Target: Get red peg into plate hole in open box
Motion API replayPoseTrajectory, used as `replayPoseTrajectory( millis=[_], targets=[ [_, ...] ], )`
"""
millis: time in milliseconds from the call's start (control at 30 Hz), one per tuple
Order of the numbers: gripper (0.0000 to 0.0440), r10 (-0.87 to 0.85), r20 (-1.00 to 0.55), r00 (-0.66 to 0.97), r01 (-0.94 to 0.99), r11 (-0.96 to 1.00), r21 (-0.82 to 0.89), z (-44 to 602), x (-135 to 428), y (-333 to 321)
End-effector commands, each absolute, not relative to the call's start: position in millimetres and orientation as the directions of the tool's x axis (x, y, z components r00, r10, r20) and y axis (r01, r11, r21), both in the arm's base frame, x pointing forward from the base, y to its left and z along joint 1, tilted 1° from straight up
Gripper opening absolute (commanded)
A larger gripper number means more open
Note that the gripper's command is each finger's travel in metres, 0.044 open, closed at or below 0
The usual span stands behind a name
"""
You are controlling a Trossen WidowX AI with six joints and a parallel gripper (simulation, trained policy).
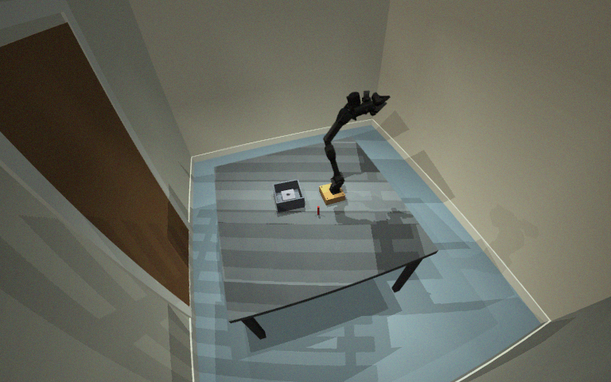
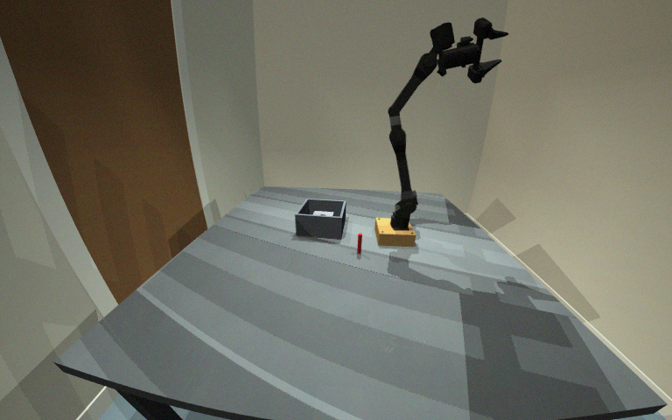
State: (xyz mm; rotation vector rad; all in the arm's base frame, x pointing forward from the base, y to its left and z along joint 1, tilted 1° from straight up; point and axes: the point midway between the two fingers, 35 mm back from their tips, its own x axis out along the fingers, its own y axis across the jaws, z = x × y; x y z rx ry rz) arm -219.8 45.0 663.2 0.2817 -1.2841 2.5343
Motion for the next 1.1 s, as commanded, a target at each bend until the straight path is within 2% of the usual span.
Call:
replayPoseTrajectory(
  millis=[0,67,567,1067],
  targets=[
    [0.0419,0.184,0.308,-0.934,-0.356,-0.569,-0.741,664.7,-216.5,48.6],
    [0.0440,0.232,0.311,-0.922,-0.387,-0.592,-0.707,664.3,-211.3,58.1],
    [0.0440,0.571,0.131,-0.810,-0.572,-0.720,-0.394,613.4,-197.9,141.9],
    [0.0440,0.806,-0.089,-0.585,-0.806,-0.590,-0.044,549.9,-157.2,217.0]
  ],
)
